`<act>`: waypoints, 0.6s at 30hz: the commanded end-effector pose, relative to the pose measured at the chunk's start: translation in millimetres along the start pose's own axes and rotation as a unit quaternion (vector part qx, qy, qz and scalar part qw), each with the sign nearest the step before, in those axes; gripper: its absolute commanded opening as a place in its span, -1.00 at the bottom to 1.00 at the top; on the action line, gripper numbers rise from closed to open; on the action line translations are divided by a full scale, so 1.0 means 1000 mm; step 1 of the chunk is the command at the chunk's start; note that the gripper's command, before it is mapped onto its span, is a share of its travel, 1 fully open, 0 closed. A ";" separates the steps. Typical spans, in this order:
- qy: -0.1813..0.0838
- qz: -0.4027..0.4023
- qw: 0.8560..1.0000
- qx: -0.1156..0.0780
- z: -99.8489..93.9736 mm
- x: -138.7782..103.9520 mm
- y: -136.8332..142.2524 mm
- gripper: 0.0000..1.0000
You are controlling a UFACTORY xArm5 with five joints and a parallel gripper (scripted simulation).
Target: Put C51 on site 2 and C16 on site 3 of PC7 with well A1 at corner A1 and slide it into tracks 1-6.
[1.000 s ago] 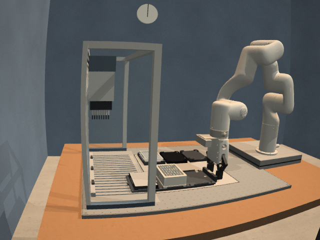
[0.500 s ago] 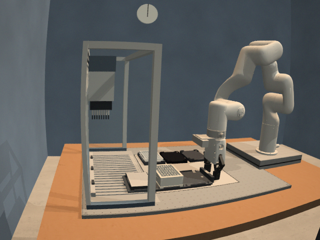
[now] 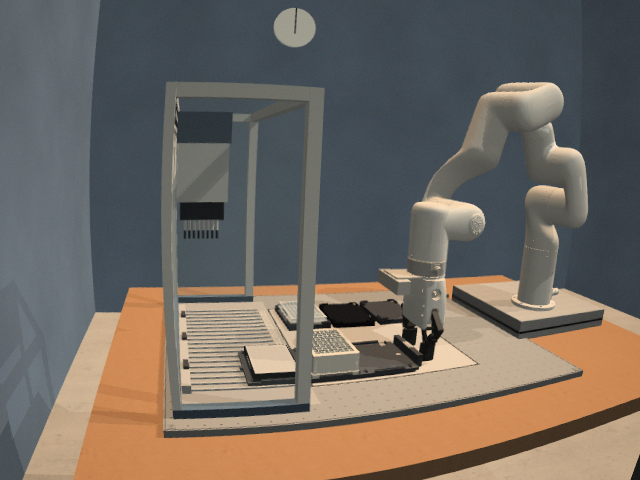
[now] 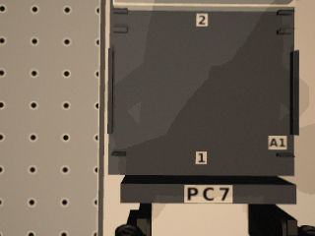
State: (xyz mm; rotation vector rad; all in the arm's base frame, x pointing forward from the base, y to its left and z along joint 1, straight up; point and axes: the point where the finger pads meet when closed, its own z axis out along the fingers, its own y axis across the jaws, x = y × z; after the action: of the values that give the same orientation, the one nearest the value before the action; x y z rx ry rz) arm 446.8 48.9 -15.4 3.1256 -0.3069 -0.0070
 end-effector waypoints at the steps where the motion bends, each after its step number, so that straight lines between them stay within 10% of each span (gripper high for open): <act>1: 0.002 0.000 1.000 0.001 -0.001 0.006 -0.001 0.62; 18: 0.002 0.000 1.000 0.001 -0.001 0.021 0.000 0.62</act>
State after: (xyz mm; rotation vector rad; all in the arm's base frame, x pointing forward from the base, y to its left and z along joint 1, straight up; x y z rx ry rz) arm 462.3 45.9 -15.5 3.1257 -0.3069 -0.0071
